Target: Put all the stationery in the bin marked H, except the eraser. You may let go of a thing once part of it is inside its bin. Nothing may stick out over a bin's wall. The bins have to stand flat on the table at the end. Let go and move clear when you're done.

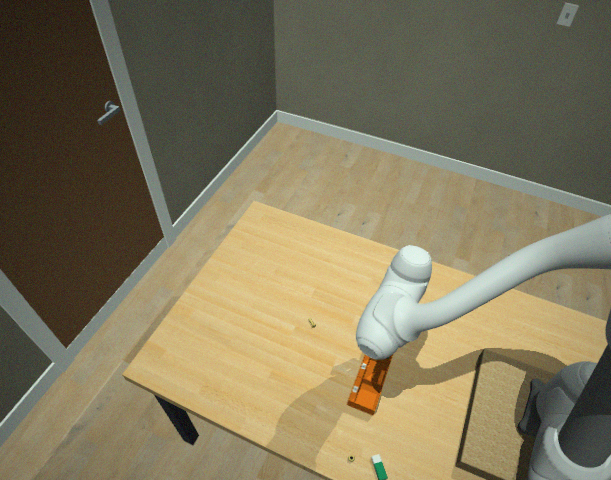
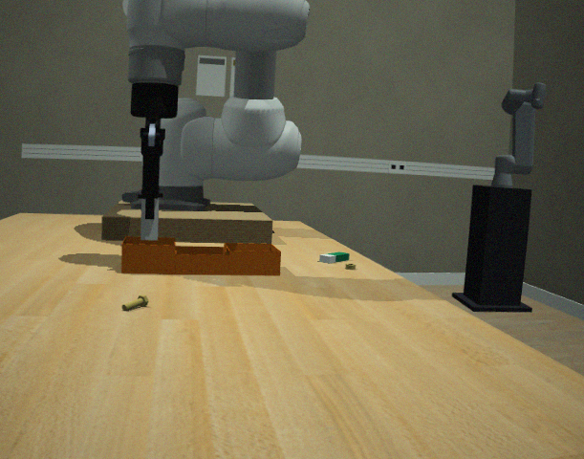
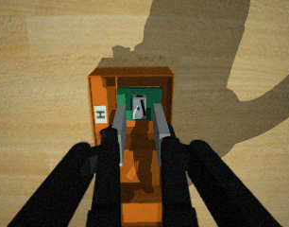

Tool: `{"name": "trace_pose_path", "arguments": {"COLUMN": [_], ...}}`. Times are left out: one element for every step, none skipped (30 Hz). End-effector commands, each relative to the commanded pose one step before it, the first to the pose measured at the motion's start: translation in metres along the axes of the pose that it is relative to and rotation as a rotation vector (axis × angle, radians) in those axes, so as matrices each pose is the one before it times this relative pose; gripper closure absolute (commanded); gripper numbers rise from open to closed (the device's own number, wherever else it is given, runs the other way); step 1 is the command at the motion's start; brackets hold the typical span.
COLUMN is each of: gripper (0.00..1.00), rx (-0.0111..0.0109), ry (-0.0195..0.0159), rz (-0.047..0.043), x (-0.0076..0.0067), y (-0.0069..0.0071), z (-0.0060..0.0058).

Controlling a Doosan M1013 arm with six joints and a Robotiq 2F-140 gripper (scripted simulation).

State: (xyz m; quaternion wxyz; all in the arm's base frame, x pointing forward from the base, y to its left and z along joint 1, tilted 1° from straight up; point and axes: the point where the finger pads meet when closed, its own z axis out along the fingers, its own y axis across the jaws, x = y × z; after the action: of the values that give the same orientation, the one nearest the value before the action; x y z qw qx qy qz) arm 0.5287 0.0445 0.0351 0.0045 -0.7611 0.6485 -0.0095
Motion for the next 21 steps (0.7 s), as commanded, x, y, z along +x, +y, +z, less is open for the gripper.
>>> {"name": "trace_pose_path", "arguments": {"gripper": [0.74, 0.74, 0.74, 0.74, 0.74, 0.74, 0.74, 0.74, 0.74, 0.74, 0.74, 0.74, 0.0, 0.0, 0.0, 0.0, 0.0, 0.0, 0.0, 0.0, 0.0], "rx": [0.00007, 0.0, 0.0, 0.0, 0.0, 0.0, 0.0, 0.0, 0.0, 0.0, 0.0, 0.0, 0.0, 0.0, 0.0, 0.0, 0.0, 0.0, 0.0, 0.0, 0.0], "ry": [-0.00019, 0.0, 0.0, 0.0, 0.0, 0.0, 0.0, 0.0, 0.0, 0.0, 0.0, 0.0, 0.0, 0.0, 0.0, 0.0, 0.0, 0.0, 0.0, 0.0, 0.0], "rz": [-0.00002, 0.0, 0.0, 0.0, 0.0, 0.0, 0.0, 0.0, 0.0, 0.0, 0.0, 0.0, 0.0, 0.0, 0.0, 0.0, 0.0, 0.0, 0.0, 0.0, 0.0], "x": [-0.00004, 0.0, 0.0, 0.0, 0.0, 0.0, 0.0, -0.0002, 0.0, 0.0, 0.0, 0.0, 0.0, 0.0, 0.0, 0.0, 0.0, 0.0, 0.0, 0.0, 0.0], "y": [0.0, 0.0, 0.0, 0.0, 0.0, 0.0, 0.0, -0.00014, 0.0, 0.0, 0.0, 0.0, 0.0, 0.0, 0.0, 0.0, 0.0, 0.0, 0.0, 0.0, 0.0], "z": [-0.00363, -0.00133, -0.005, -0.005, -0.00473, 0.0, 0.0, 0.0, 0.0, 0.0, 0.0, 0.0, -0.004, -0.004, -0.004, -0.004, -0.004, -0.004, -0.004, -0.004, -0.004]}}
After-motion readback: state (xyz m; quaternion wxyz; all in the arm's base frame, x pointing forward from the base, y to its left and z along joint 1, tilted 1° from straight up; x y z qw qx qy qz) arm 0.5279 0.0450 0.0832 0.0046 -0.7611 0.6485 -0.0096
